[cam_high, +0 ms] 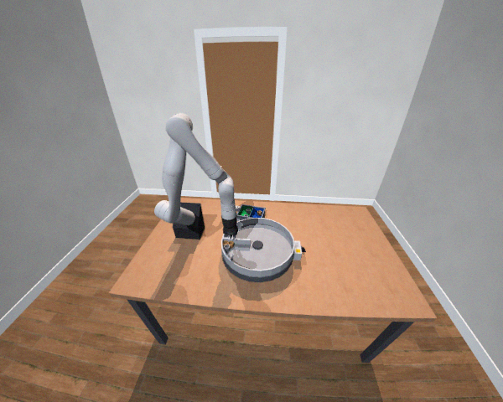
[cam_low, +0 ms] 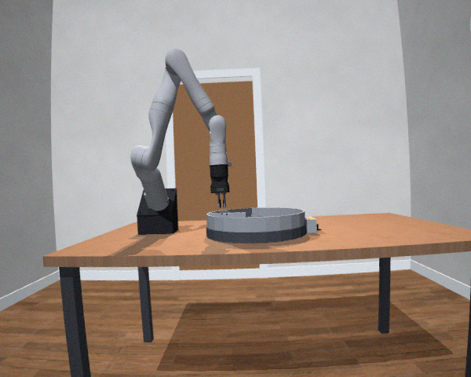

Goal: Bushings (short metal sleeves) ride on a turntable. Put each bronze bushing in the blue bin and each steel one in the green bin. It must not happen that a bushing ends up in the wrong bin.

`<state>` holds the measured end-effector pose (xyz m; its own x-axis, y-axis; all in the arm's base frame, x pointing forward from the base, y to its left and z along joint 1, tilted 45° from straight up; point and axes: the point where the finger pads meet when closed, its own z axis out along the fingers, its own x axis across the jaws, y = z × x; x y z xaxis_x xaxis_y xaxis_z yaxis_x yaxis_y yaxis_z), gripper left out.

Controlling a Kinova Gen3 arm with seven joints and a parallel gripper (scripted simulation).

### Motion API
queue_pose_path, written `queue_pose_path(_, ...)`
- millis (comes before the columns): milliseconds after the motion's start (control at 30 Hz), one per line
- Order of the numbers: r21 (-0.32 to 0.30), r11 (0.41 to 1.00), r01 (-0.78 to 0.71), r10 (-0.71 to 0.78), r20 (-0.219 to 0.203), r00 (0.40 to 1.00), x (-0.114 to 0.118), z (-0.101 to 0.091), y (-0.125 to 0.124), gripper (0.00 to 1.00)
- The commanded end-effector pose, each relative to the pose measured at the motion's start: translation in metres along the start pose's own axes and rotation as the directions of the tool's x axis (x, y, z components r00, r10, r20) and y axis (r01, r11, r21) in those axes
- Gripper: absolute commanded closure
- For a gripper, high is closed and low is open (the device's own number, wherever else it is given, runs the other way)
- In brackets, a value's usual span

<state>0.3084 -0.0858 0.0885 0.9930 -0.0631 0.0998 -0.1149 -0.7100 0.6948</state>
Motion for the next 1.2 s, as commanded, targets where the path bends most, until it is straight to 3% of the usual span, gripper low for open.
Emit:
queue_pose_path(0, -0.007, 1.0, -0.006, 0.006, 0.011, 1.0, -0.002, 0.006, 0.004, 0.6)
queue_pose_path(533, -0.007, 1.0, -0.007, 0.007, 0.012, 1.0, -0.003, 0.035, 0.004, 0.6)
queue_pose_path(1167, -0.007, 1.0, -0.007, 0.007, 0.011, 1.0, -0.003, 0.042, 0.004, 0.6)
